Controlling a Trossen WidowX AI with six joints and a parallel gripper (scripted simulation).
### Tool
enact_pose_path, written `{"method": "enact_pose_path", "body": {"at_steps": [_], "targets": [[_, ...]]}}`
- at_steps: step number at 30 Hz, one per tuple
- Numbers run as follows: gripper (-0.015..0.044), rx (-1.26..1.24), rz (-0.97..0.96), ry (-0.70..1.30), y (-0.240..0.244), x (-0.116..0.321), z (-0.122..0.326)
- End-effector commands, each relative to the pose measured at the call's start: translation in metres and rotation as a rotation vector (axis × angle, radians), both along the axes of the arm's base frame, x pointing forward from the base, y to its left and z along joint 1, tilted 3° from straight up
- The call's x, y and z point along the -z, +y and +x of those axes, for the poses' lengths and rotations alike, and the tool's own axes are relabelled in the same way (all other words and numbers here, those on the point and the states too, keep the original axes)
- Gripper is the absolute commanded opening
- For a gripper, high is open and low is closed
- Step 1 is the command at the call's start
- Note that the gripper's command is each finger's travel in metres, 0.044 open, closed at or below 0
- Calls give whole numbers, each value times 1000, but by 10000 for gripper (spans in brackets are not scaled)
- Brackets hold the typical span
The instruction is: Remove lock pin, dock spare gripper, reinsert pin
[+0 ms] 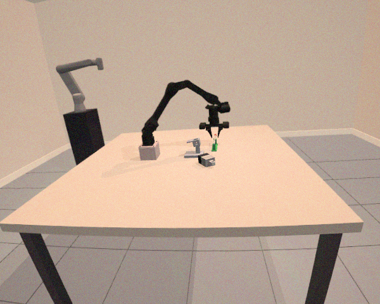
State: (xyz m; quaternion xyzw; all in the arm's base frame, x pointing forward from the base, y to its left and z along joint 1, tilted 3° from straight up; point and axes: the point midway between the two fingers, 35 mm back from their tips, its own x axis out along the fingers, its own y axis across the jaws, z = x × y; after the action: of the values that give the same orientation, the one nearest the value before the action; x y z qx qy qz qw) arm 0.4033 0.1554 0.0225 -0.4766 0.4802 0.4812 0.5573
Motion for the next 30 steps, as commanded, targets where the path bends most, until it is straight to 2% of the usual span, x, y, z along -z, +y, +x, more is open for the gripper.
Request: {"method": "enact_pose_path", "body": {"at_steps": [1, 25, 30], "targets": [[180, -3, -5, 1, -1, 9, 0], [180, -3, -5, 2, -3, 37, 1], [49, -3, -5, 2, -3, 37, 1]]}}
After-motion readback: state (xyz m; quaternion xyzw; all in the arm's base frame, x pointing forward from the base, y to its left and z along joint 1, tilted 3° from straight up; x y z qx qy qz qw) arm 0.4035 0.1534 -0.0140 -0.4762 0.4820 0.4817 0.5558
